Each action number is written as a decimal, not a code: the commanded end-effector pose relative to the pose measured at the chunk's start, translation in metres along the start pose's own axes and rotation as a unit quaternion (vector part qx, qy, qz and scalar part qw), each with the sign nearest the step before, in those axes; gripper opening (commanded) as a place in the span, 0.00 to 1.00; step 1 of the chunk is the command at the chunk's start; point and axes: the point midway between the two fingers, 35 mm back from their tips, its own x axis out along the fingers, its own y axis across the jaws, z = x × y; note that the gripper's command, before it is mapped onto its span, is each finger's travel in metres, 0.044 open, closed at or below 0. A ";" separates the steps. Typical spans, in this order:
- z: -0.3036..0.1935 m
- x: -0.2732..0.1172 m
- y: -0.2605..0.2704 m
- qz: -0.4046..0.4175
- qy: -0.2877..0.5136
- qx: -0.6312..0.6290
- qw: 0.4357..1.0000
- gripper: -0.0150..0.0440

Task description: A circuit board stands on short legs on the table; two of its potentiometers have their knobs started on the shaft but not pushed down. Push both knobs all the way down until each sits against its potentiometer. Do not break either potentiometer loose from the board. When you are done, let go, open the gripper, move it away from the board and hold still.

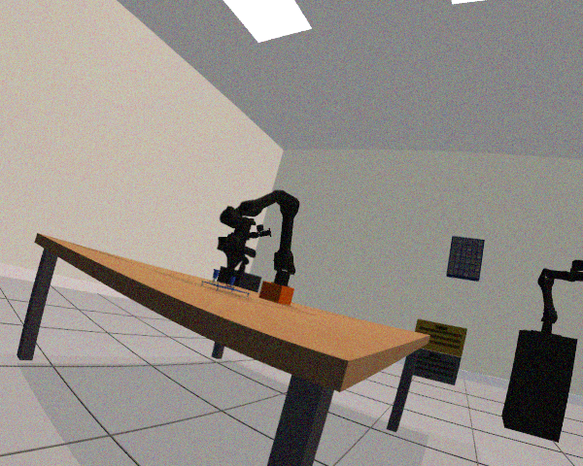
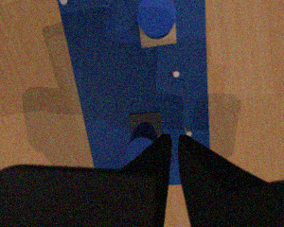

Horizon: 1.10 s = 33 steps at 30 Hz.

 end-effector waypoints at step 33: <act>0.030 -0.018 0.005 0.002 0.002 -0.573 0.820 0.25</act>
